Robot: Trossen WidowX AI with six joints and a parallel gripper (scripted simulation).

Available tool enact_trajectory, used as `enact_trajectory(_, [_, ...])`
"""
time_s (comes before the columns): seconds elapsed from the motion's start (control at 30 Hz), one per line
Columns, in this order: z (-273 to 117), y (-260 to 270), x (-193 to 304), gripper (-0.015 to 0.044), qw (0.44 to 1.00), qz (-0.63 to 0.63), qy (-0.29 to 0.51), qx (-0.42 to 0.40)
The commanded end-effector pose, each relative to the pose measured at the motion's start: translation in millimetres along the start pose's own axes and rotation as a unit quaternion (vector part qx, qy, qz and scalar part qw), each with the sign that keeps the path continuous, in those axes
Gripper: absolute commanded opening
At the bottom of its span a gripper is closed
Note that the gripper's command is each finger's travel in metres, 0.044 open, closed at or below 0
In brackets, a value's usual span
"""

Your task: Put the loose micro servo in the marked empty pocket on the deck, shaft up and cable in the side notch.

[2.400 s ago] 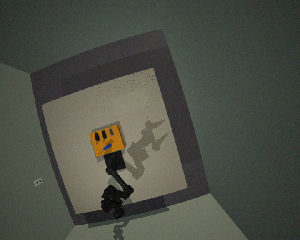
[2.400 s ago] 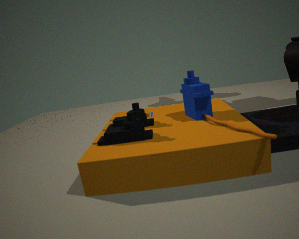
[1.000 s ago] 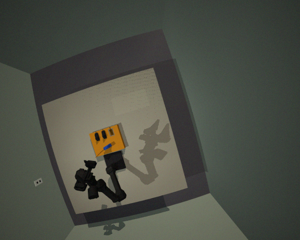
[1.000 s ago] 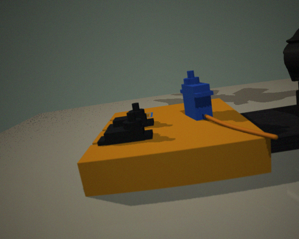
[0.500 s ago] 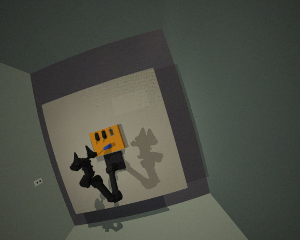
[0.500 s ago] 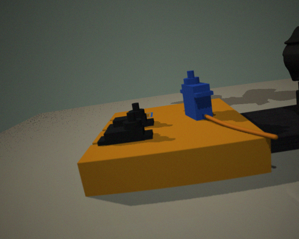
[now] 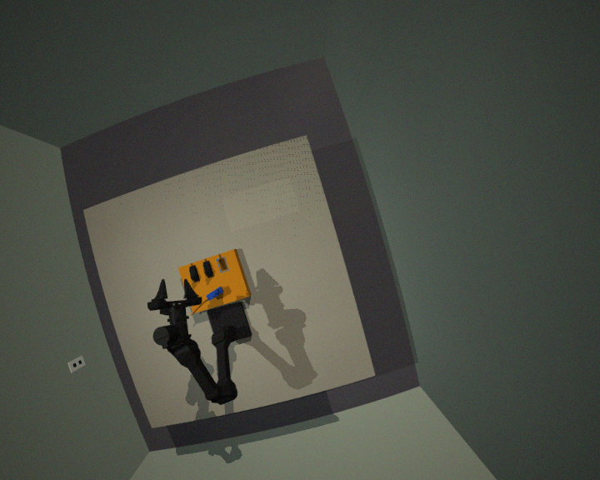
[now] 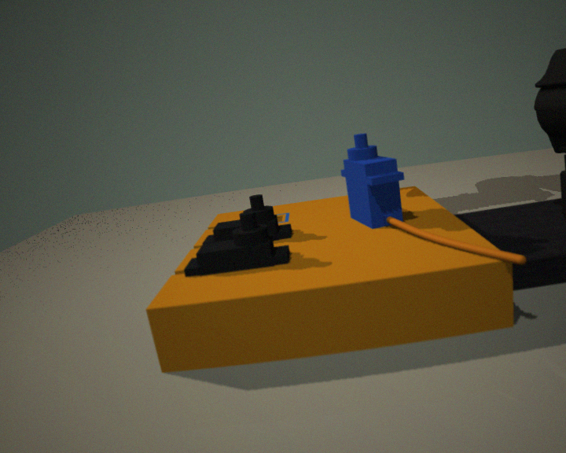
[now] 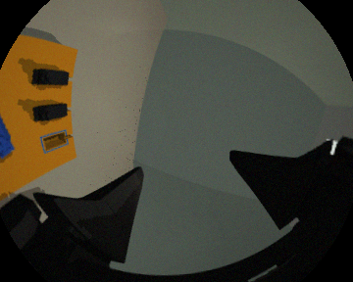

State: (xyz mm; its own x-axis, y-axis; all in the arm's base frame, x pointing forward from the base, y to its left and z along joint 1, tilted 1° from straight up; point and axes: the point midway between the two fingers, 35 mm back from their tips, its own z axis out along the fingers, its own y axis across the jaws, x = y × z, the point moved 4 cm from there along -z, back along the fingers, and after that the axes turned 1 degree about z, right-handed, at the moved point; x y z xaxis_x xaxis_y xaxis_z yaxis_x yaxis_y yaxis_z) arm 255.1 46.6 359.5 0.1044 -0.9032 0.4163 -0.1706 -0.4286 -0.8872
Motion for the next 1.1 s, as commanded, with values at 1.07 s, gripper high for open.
enact_trajectory(1.07, [-4.6,151.2,-54.3,0.044,0.821,0.019,-0.222,-0.525])
